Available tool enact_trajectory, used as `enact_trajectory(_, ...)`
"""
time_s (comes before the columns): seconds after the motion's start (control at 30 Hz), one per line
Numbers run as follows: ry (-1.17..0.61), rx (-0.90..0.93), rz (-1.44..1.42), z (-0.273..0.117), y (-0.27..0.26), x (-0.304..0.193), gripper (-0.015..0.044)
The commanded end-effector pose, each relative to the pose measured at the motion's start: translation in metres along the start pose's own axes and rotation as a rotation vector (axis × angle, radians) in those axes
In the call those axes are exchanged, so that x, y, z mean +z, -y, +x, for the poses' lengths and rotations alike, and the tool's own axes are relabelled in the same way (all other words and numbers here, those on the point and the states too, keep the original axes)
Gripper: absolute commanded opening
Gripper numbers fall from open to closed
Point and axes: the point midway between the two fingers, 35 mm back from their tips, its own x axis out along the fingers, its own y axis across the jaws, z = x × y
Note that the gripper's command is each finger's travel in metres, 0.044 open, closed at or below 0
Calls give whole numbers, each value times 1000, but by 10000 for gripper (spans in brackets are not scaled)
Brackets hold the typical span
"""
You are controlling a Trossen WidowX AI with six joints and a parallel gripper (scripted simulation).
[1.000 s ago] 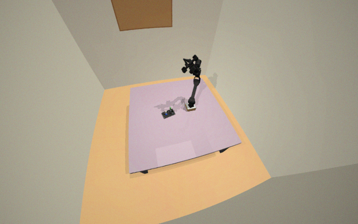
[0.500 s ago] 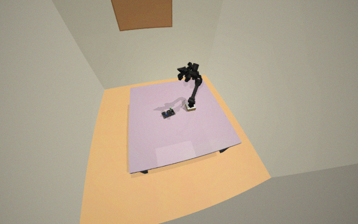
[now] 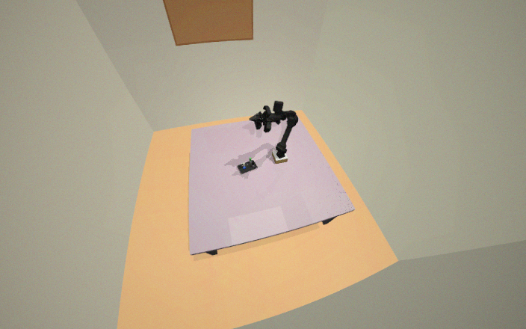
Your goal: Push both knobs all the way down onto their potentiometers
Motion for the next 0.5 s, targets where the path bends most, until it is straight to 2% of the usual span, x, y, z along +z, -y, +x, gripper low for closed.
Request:
enact_trajectory(0.0, 46, 95, -30, 15, -28, 16, 0)
enact_trajectory(0.47, 199, 465, -109, 44, -140, 54, 0)
